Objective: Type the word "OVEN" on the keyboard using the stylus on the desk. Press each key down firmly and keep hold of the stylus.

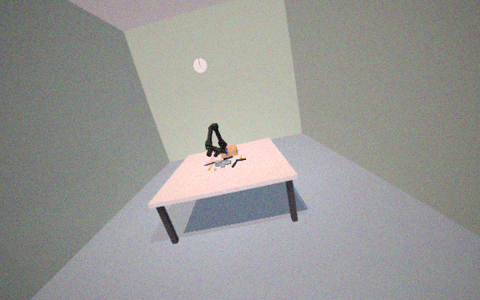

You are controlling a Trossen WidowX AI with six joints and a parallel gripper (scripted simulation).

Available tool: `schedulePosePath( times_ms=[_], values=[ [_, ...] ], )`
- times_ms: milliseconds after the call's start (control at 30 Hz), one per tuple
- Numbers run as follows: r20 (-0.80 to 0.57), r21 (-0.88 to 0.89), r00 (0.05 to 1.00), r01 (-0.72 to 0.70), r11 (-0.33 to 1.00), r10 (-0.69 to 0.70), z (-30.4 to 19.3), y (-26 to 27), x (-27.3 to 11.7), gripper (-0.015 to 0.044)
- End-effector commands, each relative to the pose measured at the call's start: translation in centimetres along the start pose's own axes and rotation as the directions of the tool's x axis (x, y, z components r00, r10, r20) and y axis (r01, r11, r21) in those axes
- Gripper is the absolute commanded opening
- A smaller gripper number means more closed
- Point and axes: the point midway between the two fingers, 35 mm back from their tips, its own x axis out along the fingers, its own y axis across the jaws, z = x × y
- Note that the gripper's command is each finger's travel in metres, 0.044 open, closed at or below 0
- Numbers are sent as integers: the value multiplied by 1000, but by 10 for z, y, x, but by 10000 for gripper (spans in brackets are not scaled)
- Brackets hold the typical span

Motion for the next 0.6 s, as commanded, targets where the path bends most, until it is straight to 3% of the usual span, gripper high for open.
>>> schedulePosePath(
  times_ms=[0,567],
  values=[
    [-24,137,999,-21,990,24,2,7,-6,0],
    [-25,145,999,-21,989,25,32,2,12,0]
  ],
)
